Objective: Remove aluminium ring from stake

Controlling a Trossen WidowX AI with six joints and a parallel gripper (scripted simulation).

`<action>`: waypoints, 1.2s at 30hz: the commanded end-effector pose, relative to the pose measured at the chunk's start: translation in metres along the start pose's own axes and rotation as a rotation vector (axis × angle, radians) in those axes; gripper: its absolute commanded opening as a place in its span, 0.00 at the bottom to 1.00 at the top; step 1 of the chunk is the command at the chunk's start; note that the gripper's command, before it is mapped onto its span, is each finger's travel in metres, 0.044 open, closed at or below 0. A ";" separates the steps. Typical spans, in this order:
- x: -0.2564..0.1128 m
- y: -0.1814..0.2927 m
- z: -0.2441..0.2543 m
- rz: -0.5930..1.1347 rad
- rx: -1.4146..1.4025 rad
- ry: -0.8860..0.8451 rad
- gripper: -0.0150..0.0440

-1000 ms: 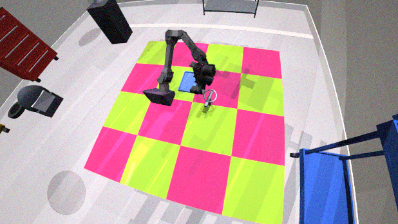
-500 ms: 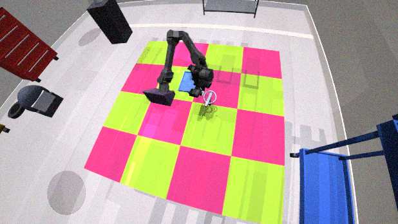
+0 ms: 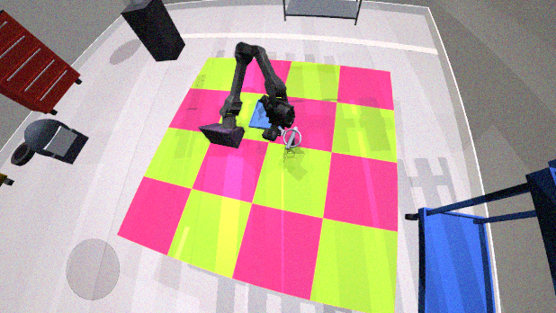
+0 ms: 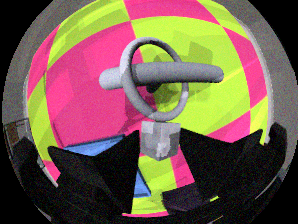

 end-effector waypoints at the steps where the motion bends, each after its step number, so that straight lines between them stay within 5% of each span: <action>1: 0.001 0.000 -0.005 0.004 0.007 -0.027 0.25; 36: 0.008 -0.001 -0.040 -0.014 0.037 -0.225 0.25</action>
Point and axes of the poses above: the point midway between the two fingers, 35 mm back from their tips, its own x axis out along the fingers, its own z axis across the jaws, y = z × x, the point moved 1 cm from there along -x, back along the fingers, and after that the axes turned 3 degrees about x, right-handed, at the moved point
